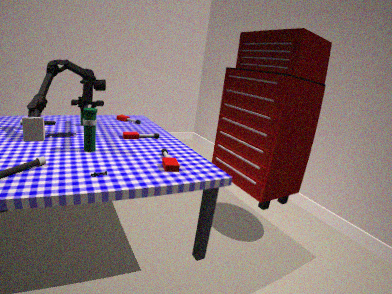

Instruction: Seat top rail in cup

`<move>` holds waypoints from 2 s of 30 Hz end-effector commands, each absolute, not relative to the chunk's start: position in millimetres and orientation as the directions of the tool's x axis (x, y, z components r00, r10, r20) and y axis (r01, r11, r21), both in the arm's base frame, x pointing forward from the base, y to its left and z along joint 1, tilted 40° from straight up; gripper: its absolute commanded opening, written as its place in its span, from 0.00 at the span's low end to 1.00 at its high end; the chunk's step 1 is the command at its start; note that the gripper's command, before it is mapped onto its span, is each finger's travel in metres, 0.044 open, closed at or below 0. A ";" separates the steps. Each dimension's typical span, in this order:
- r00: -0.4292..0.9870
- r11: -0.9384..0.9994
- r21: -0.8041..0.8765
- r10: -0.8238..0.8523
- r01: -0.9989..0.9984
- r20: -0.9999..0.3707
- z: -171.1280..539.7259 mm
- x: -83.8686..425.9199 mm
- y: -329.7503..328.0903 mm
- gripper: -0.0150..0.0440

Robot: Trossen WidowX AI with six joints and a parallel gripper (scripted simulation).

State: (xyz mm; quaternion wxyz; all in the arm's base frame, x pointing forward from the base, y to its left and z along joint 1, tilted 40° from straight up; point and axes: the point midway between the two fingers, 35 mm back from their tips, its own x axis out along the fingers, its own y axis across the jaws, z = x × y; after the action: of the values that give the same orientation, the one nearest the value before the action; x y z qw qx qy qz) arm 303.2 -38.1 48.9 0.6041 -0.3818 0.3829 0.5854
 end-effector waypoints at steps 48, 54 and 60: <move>0.021 0.024 -0.012 0.402 -1.000 -0.915 50.0 302.7 -45.5 0.25; 0.021 0.024 -0.012 0.402 -1.000 -0.915 50.1 302.6 -46.5 0.25; 0.021 0.024 -0.012 0.402 -1.000 -0.915 50.4 302.6 -47.2 0.25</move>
State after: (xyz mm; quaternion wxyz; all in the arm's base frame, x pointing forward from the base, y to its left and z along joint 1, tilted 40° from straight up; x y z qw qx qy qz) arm 303.0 -41.1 50.0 0.6029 -0.3814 0.3829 0.5869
